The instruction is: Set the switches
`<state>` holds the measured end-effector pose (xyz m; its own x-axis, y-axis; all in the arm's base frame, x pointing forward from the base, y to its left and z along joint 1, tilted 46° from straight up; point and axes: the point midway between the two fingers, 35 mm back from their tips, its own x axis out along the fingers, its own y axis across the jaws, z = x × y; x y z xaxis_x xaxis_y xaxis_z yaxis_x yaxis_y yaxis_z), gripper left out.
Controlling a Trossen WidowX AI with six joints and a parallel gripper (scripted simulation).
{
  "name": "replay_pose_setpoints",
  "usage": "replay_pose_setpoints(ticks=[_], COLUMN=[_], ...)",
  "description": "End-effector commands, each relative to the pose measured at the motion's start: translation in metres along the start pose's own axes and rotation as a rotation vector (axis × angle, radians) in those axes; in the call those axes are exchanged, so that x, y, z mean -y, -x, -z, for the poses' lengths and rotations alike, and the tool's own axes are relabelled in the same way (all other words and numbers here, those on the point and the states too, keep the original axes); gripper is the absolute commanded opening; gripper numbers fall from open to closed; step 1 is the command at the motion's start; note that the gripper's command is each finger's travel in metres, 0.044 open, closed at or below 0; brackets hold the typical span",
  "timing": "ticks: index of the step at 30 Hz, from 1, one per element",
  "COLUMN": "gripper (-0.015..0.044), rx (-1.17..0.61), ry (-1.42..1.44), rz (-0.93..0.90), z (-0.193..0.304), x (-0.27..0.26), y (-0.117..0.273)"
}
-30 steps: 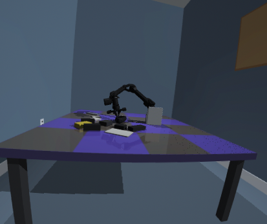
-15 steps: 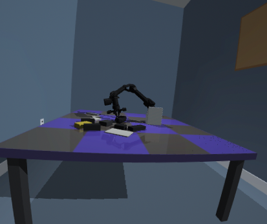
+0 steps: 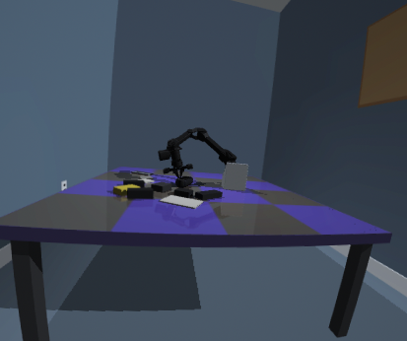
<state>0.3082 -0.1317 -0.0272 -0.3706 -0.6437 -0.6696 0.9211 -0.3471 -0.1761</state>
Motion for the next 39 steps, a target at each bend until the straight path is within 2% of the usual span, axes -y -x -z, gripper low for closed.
replay_pose_setpoints(ticks=[1,11,20,32,39], gripper=[0.0000,0.0000,0.0000,0.0000,0.0000], rx=[0.000,-0.004,0.007,0.050,0.008], ry=[0.000,0.014,0.002,-0.189,-0.335], rz=[0.000,0.026,-0.002,-0.299,-0.489], z=[0.000,0.003,0.013,0.095,0.122], x=[-0.001,-0.043,-0.041,0.015,0.064], y=[0.001,0.059,0.063,0.052,0.037])
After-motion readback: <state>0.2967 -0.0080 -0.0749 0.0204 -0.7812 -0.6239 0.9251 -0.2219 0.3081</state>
